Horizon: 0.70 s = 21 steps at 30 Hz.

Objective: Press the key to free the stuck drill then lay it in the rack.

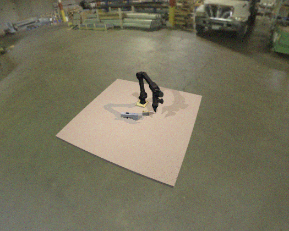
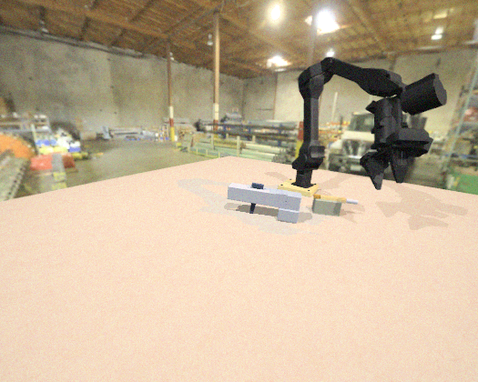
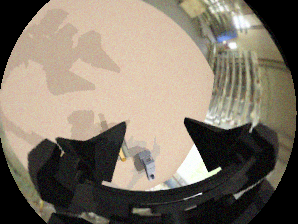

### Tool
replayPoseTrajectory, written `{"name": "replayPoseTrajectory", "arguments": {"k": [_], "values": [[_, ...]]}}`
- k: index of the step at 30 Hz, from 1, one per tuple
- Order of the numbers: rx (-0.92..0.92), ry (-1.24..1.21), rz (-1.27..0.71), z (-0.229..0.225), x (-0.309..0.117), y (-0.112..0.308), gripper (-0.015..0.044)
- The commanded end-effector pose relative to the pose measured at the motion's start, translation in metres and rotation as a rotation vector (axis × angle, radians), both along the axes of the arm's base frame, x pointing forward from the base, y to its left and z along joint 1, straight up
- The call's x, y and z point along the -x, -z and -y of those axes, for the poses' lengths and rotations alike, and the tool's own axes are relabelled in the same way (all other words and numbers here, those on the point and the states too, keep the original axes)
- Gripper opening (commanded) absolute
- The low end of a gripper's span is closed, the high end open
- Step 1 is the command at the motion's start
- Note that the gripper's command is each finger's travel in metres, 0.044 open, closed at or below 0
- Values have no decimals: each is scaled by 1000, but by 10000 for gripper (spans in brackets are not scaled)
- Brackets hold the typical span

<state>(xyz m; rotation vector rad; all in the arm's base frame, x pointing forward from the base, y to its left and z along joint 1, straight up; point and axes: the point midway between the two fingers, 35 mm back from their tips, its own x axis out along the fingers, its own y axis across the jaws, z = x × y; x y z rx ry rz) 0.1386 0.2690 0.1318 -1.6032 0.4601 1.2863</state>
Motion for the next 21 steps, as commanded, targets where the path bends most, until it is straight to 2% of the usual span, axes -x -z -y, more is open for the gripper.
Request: {"name": "replayPoseTrajectory", "arguments": {"k": [1,11,16,21], "values": [[-323,54,204,-53,7,-60,440],[-901,217,293,-92,51,-167,440],[-1222,349,205,-86,82,-222,440],[-1533,540,24,-62,109,-271,440]]}}
